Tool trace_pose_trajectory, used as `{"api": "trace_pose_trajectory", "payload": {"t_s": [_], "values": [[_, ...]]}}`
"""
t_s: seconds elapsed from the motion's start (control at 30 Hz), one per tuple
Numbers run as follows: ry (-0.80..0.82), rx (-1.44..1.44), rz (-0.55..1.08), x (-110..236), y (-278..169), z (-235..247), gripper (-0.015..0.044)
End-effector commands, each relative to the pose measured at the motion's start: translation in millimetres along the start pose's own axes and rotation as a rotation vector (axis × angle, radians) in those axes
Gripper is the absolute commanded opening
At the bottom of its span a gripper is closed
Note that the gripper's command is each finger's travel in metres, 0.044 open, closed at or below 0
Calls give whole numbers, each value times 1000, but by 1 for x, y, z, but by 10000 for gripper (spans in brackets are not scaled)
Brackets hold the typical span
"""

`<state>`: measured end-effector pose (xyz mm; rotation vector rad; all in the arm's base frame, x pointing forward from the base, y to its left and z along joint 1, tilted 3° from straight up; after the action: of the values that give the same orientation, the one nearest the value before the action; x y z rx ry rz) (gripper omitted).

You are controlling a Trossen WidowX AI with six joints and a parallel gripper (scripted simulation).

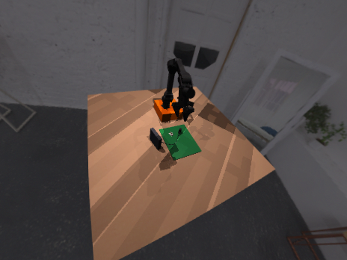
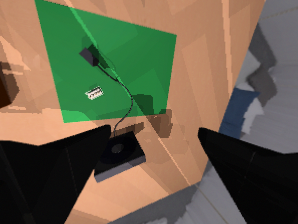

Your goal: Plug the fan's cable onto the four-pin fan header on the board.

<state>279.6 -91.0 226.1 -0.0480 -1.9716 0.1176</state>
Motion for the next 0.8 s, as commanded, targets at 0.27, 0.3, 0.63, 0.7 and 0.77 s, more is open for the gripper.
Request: {"api": "trace_pose_trajectory", "payload": {"t_s": [0.27,0.3,0.63,0.7,0.77], "values": [[308,746,-299,-34,84,33,440],[308,746,-299,-34,84,33,440],[308,746,-299,-49,86,36,440],[308,746,-299,-69,89,42,440],[308,746,-299,-93,93,52,440]]}}
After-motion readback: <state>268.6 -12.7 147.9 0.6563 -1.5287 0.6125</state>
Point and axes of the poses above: the point midway between the two fingers, 35 mm back from their tips, its own x axis back along the fingers, its own z axis across the jaws, y = z × x, the point moved 6 cm from there along x, back along the fingers, and after that the axes turned 11 degrees about x, right-handed, at the moved point
